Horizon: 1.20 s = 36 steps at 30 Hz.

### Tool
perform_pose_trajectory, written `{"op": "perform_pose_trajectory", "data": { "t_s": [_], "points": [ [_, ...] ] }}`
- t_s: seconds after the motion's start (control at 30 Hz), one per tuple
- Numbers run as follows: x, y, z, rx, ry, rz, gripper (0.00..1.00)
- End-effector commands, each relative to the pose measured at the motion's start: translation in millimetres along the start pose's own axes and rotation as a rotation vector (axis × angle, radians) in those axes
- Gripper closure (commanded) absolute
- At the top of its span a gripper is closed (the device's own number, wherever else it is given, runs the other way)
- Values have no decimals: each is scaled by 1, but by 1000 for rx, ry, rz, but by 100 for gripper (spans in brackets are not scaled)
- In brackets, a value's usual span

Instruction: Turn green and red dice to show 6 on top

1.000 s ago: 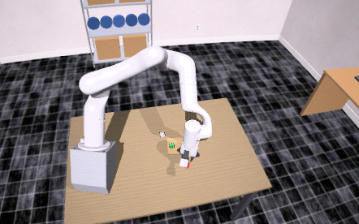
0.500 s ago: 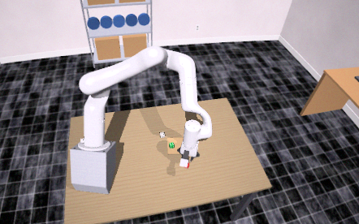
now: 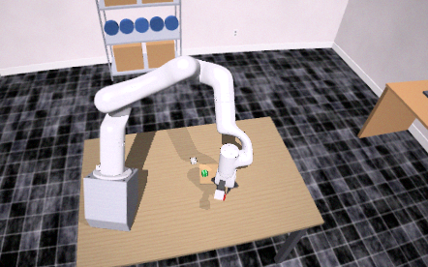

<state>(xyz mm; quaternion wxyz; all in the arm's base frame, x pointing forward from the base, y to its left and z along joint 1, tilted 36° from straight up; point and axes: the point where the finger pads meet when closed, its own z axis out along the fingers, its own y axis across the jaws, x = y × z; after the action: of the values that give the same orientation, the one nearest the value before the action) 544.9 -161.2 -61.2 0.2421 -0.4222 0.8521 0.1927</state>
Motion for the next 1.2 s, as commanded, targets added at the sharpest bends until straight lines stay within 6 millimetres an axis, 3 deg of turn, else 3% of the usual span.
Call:
{"op": "perform_pose_trajectory", "data": {
  "t_s": [0.0, 1.17],
  "points": [
    [0, -1, 5, 2, 0, 0, 53],
    [0, -1, 44, 2, 0, 0, 53]
  ]
}}
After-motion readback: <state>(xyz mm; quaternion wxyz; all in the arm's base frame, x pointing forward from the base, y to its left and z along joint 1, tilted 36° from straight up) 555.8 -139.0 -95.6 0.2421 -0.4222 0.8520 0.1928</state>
